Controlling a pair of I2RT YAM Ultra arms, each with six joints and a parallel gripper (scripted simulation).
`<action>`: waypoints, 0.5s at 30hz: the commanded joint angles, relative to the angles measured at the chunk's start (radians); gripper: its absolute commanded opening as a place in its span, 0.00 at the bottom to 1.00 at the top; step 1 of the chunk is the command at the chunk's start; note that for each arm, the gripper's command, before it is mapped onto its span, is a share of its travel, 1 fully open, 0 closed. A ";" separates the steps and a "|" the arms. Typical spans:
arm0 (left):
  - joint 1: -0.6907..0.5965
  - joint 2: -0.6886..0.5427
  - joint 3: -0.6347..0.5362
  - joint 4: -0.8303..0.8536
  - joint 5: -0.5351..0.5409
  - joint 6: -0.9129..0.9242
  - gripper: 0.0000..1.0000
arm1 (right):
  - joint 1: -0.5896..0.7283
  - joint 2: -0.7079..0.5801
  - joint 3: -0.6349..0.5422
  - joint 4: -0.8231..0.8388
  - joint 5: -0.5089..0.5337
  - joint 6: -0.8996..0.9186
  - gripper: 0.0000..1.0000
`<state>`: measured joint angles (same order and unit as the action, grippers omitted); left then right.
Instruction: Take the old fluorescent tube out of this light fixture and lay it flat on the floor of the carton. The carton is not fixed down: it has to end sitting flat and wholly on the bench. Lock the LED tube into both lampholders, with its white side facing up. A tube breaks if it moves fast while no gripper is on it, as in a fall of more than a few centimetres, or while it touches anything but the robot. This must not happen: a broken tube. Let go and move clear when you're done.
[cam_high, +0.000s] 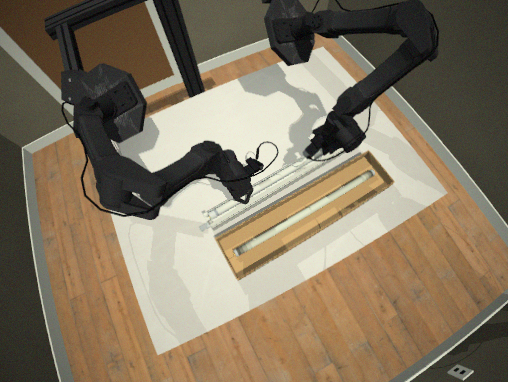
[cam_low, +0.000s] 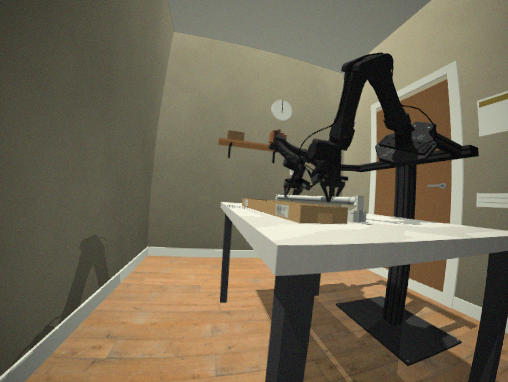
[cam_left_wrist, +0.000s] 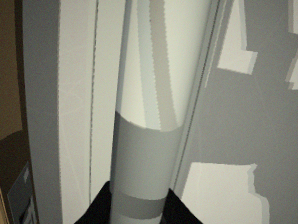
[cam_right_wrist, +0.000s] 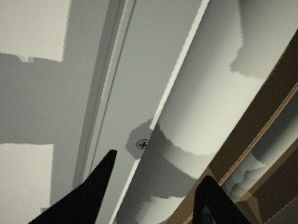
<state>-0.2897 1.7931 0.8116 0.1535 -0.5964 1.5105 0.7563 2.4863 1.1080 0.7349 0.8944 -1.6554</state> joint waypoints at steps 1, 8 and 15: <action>-0.026 -0.015 0.006 0.011 0.013 0.002 0.11 | 0.024 -0.021 0.004 -0.010 -0.015 0.003 0.49; -0.026 -0.018 0.007 0.007 0.013 0.002 0.11 | 0.024 -0.021 0.004 -0.010 -0.015 0.003 0.49; -0.026 -0.018 0.007 0.007 0.013 0.002 0.11 | 0.024 -0.021 0.004 -0.010 -0.015 0.003 0.11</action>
<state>-0.2901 1.7931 0.8112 0.1543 -0.5964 1.5101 0.7563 2.4863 1.1080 0.7349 0.8944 -1.6554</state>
